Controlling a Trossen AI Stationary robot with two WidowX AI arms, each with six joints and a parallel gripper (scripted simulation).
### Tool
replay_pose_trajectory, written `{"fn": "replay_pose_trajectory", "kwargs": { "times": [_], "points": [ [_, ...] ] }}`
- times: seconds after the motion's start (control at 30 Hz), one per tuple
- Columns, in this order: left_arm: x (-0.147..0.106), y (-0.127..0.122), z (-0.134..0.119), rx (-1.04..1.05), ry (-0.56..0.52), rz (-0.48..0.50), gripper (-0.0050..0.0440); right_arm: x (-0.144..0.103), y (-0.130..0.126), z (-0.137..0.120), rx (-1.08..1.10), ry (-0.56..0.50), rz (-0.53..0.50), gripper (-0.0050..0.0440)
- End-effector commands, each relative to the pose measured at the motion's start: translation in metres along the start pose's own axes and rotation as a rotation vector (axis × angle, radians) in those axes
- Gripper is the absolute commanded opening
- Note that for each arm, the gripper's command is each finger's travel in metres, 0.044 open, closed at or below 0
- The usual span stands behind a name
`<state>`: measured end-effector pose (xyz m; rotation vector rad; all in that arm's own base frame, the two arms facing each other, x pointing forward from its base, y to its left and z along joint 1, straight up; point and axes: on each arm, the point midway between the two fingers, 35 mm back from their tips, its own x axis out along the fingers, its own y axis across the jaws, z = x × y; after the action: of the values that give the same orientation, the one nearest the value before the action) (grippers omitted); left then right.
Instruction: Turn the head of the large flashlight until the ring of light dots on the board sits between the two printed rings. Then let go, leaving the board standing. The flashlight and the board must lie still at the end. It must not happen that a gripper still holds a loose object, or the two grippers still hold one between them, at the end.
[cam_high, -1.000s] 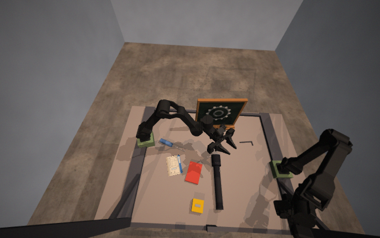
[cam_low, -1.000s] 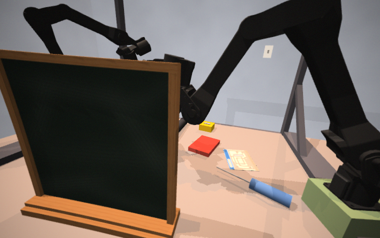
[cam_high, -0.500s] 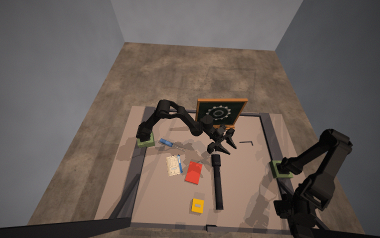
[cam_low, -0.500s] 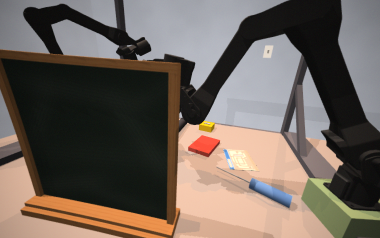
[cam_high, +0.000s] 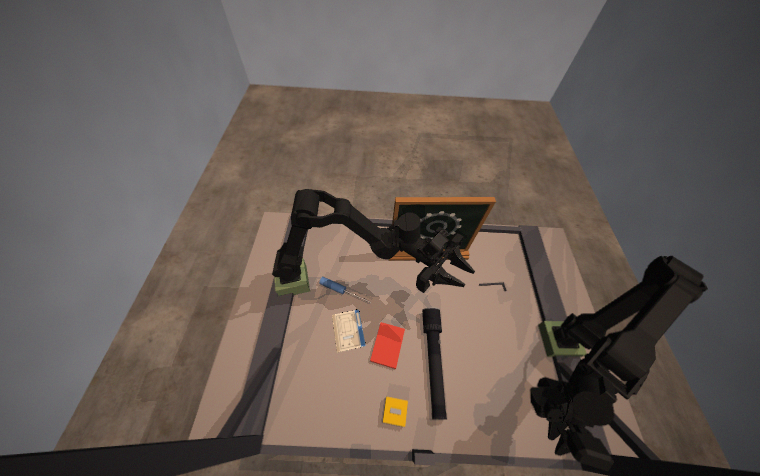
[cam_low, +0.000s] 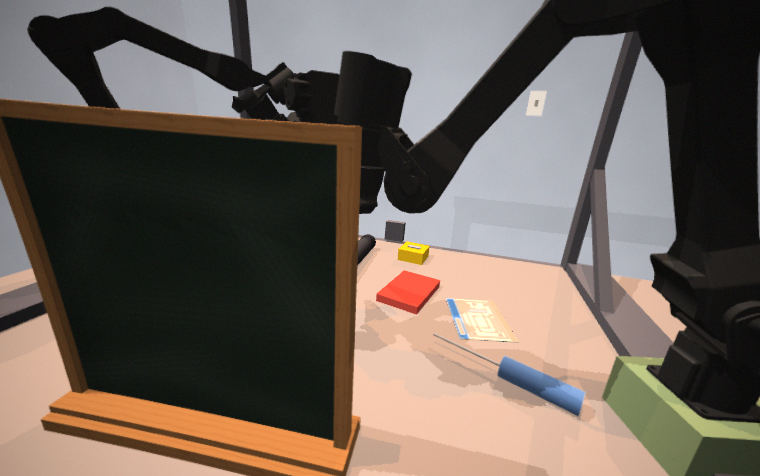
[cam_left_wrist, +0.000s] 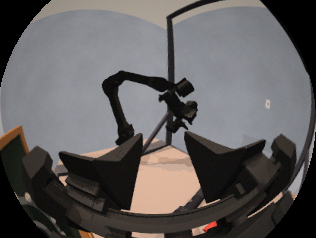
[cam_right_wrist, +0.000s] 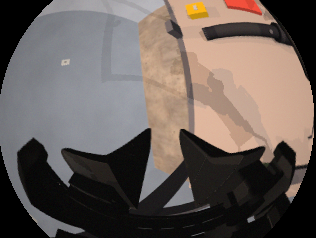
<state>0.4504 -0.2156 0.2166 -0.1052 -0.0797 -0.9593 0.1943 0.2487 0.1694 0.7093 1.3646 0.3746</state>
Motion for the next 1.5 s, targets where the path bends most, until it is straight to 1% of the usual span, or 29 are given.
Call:
{"fn": "replay_pose_trajectory", "kwargs": {
  "times": [0.0, 0.23, 0.47, 0.5, 0.57, 0.67, 0.87, 1.07, 1.13, 1.47],
  "points": [
    [-0.011, 0.004, 0.023, 0.020, -0.015, 0.057, 0.0230, -0.012, 0.004, 0.017, -0.057, -0.082, 0.051, 0.0150],
    [-0.037, 0.016, 0.055, 0.036, -0.018, 0.194, 0.0230, -0.035, 0.004, 0.058, -0.176, -0.279, 0.107, 0.0150],
    [-0.067, 0.021, 0.082, 0.053, -0.018, 0.326, 0.0230, -0.062, -0.001, 0.095, -0.290, -0.478, 0.120, 0.0150],
    [-0.071, 0.022, 0.086, 0.055, -0.018, 0.344, 0.0230, -0.067, -0.002, 0.100, -0.306, -0.507, 0.119, 0.0150],
    [-0.071, 0.022, 0.086, 0.055, -0.018, 0.344, 0.0230, -0.067, -0.002, 0.100, -0.306, -0.507, 0.119, 0.0150],
    [-0.085, 0.023, 0.095, 0.063, -0.017, 0.401, 0.0230, -0.081, -0.006, 0.114, -0.353, -0.595, 0.111, 0.0150],
    [-0.115, 0.025, 0.111, 0.077, -0.012, 0.514, 0.0230, -0.111, -0.014, 0.138, -0.441, -0.772, 0.073, 0.0150],
    [-0.145, 0.023, 0.123, 0.091, -0.006, 0.623, 0.0230, -0.144, -0.024, 0.157, -0.524, -0.943, 0.007, 0.0150],
    [-0.145, 0.023, 0.123, 0.091, -0.006, 0.623, 0.0230, -0.144, -0.024, 0.157, -0.524, -0.943, 0.007, 0.0150],
    [-0.197, 0.016, 0.135, 0.115, 0.010, 0.808, 0.0230, -0.203, -0.044, 0.178, -0.643, -1.219, -0.160, 0.0150]
  ]
}}
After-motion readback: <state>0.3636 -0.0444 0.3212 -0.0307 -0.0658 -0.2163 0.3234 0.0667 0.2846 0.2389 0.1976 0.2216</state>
